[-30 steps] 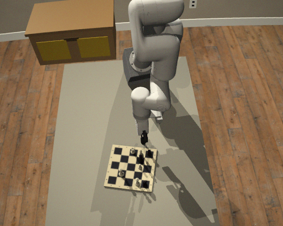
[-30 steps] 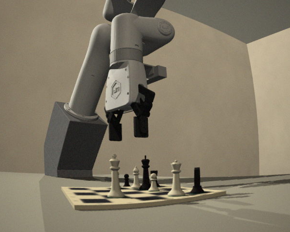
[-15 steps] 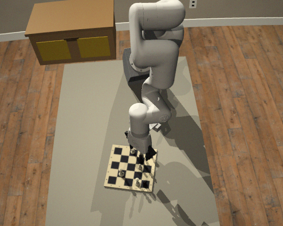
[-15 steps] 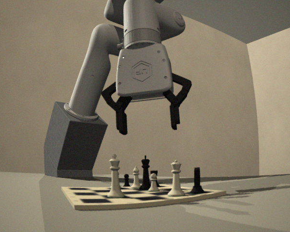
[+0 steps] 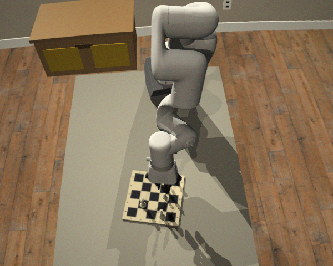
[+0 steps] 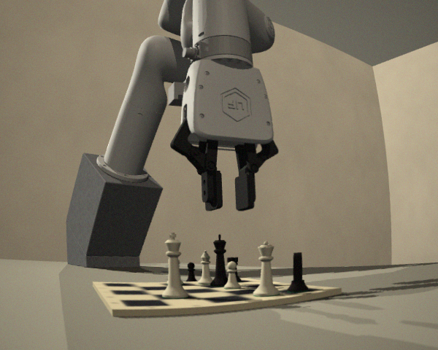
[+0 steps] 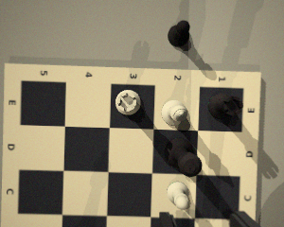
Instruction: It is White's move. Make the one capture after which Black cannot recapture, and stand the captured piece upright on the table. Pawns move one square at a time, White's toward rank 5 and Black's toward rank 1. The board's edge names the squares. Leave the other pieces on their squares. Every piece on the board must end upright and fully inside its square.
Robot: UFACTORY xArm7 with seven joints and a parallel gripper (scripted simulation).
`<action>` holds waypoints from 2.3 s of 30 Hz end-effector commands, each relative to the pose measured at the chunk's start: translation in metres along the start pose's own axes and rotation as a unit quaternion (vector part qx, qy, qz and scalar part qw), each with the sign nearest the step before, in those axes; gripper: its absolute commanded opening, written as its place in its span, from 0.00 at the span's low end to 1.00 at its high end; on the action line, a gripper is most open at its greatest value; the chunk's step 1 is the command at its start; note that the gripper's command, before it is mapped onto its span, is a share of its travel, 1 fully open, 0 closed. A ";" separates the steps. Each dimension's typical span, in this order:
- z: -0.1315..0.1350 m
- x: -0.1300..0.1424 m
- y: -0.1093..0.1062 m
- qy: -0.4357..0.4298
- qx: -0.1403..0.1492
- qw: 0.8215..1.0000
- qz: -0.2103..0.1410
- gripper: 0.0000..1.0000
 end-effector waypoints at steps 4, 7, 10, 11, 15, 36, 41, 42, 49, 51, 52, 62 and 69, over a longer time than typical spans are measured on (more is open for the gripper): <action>0.001 0.004 -0.001 -0.026 -0.002 1.000 0.013 0.35; 0.001 0.004 -0.001 -0.026 -0.002 1.000 0.013 0.35; 0.001 0.004 -0.001 -0.026 -0.002 1.000 0.013 0.35; 0.001 0.004 -0.001 -0.026 -0.002 1.000 0.013 0.35; 0.001 0.004 -0.001 -0.026 -0.002 1.000 0.013 0.35; 0.001 0.004 0.004 -0.026 -0.001 1.000 0.013 0.35; 0.001 0.004 0.008 -0.026 -0.001 1.000 0.013 0.35; 0.001 0.004 0.009 -0.026 -0.001 1.000 0.013 0.35; 0.000 0.004 0.020 -0.026 -0.001 1.000 0.013 0.35; 0.000 0.004 0.023 -0.026 -0.001 1.000 0.013 0.35; 0.000 0.004 0.025 -0.026 -0.001 1.000 0.013 0.35; 0.000 0.004 0.038 -0.026 -0.001 1.000 0.013 0.35; 0.000 0.004 0.046 -0.026 -0.001 1.000 0.013 0.35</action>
Point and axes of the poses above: the point where the finger pads meet when closed, its own y axis out along the fingers, its own z axis across the jaws, x = y × z, the point moved 8 cm from there along -y, back along the fingers, and after that the axes turned 3 degrees about y, right-handed, at the moved point
